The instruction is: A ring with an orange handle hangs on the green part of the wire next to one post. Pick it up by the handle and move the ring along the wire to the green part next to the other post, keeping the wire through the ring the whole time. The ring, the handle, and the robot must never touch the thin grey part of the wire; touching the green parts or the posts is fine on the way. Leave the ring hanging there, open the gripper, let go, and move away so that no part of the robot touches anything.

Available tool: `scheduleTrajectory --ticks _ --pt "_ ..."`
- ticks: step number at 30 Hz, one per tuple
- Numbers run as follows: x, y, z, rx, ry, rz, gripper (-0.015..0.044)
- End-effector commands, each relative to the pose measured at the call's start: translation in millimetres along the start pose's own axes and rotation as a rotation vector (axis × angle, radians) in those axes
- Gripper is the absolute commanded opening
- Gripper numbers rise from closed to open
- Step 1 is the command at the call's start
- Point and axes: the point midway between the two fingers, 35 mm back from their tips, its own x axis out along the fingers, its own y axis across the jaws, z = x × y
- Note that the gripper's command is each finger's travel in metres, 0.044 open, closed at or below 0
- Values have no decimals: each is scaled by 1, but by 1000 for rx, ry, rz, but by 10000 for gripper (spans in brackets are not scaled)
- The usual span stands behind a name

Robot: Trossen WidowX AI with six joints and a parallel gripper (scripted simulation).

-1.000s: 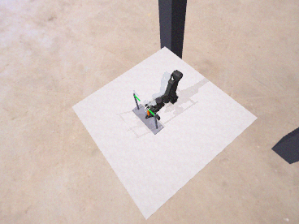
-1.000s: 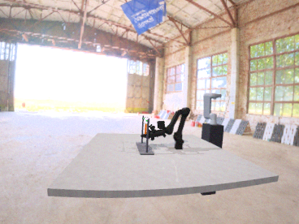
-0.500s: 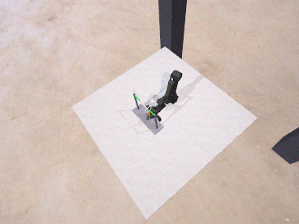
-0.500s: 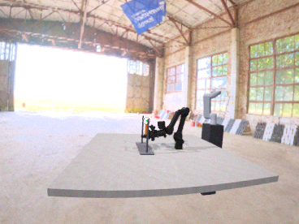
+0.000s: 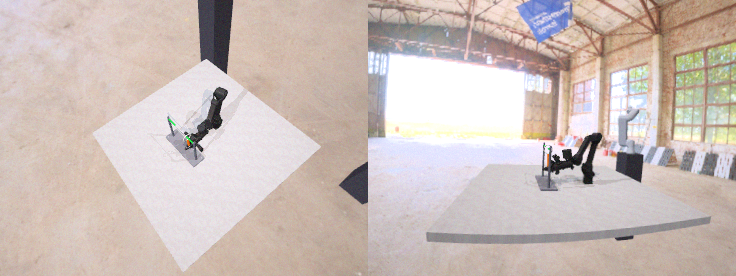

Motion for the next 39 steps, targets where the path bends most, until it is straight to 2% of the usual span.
scheduleTrajectory --ticks 1,21,39 --pt "-6 4 3 10 35 1 -150" --pt "-14 9 -19 9 128 0 -150" --pt "-14 9 -20 8 130 0 -150"
